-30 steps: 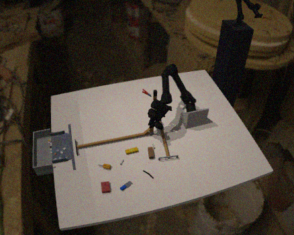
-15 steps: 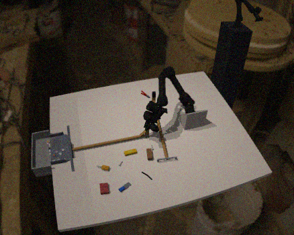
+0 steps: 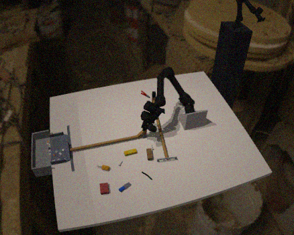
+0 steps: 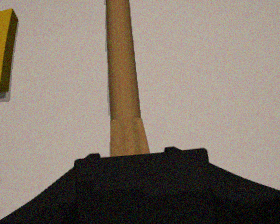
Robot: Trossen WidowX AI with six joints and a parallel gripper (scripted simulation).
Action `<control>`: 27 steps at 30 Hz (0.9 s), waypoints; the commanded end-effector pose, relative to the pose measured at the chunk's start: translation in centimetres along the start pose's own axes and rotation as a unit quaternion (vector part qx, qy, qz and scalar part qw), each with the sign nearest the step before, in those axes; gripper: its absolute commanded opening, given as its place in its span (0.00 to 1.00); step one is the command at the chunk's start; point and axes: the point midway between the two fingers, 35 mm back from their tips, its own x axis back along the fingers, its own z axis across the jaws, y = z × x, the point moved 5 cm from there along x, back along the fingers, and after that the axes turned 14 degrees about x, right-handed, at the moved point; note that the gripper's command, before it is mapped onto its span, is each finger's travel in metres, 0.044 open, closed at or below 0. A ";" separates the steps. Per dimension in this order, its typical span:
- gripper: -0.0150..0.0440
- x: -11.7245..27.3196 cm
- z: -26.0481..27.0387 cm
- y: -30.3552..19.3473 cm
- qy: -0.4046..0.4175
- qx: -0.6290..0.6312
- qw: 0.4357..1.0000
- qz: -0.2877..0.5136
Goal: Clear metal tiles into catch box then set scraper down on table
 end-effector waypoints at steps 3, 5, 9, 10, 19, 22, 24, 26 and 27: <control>0.25 -0.3 -0.2 0.8 0.000 -0.003 1.000 -0.005; 0.25 -0.5 -0.2 1.0 0.000 -0.003 1.000 -0.005; 0.25 -0.7 -0.3 1.3 0.000 -0.003 1.000 -0.005; 0.25 -0.7 -0.3 1.4 0.000 -0.003 1.000 -0.005; 0.25 -1.3 -0.3 2.2 0.000 -0.004 1.000 -0.006; 0.25 -1.5 -0.3 2.4 0.000 -0.004 1.000 -0.006; 0.25 -1.6 -0.3 2.6 0.000 -0.004 1.000 -0.006; 0.25 -1.7 -0.3 2.7 0.000 -0.004 1.000 -0.006; 0.25 -1.7 -0.3 2.8 0.000 -0.004 1.000 -0.006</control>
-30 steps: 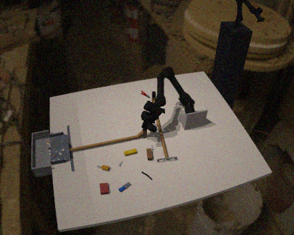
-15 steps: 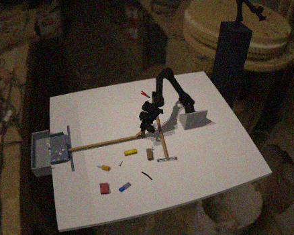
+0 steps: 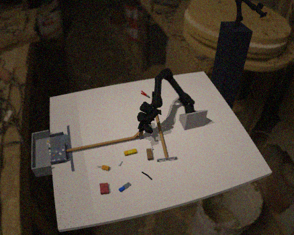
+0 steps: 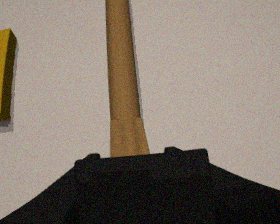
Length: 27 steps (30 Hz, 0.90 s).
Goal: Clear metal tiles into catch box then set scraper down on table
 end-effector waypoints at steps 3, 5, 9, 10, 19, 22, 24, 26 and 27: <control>0.25 -0.3 -0.1 0.8 0.001 -0.001 1.000 -0.005; 0.25 -0.4 -0.1 1.0 0.001 -0.001 1.000 -0.006; 0.25 -0.7 -0.1 1.3 0.001 -0.001 1.000 -0.006; 0.25 -0.7 -0.1 1.3 0.001 -0.001 1.000 -0.006; 0.25 -1.1 -0.2 2.0 0.001 -0.001 1.000 -0.006; 0.25 -1.3 -0.3 2.2 0.001 -0.001 1.000 -0.006; 0.25 -1.4 -0.3 2.4 0.001 -0.001 1.000 -0.006; 0.25 -1.5 -0.3 2.6 0.001 -0.001 1.000 -0.006; 0.25 -1.5 -0.3 2.7 0.001 -0.001 1.000 -0.006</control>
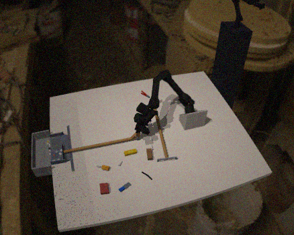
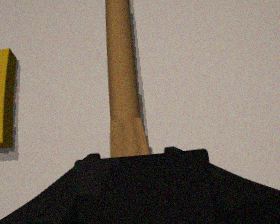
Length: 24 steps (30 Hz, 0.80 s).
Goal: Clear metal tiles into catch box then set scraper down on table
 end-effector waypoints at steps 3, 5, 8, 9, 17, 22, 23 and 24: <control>0.25 -0.3 -0.2 0.9 0.001 -0.001 1.000 -0.006; 0.25 -0.4 -0.3 1.1 0.001 -0.001 1.000 -0.006; 0.25 -0.6 -0.3 1.3 0.001 -0.001 1.000 -0.006; 0.25 -0.6 -0.3 1.4 0.001 -0.001 1.000 -0.006; 0.25 -1.1 -0.5 2.1 0.001 -0.002 1.000 -0.006; 0.25 -1.4 -0.6 2.5 0.001 -0.002 1.000 -0.006; 0.25 -1.4 -0.6 2.6 0.001 -0.002 1.000 -0.006; 0.25 -1.5 -0.6 2.7 0.001 -0.002 1.000 -0.006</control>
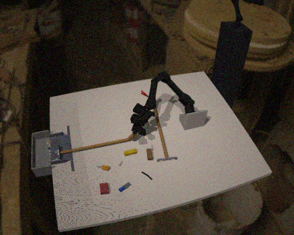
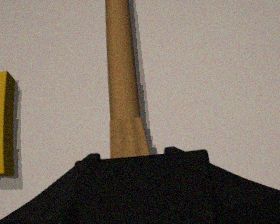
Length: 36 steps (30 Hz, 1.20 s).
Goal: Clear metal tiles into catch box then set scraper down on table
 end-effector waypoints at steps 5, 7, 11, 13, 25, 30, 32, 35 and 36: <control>0.25 -0.4 -0.3 1.1 0.001 -0.002 1.000 -0.007; 0.25 -0.5 -0.4 1.3 0.001 -0.002 1.000 -0.007; 0.25 -0.7 -0.5 1.6 0.001 -0.002 1.000 -0.007; 0.25 -0.8 -0.5 1.8 0.001 -0.002 1.000 -0.007; 0.25 -1.6 -0.8 2.7 0.001 -0.002 1.000 -0.007; 0.25 -1.9 -0.9 3.1 0.001 -0.002 1.000 -0.007; 0.25 -2.0 -0.9 3.3 0.000 -0.002 1.000 -0.007; 0.25 -2.2 -1.0 3.5 0.000 -0.002 1.000 -0.007; 0.25 -2.3 -1.0 3.6 0.000 -0.002 1.000 -0.007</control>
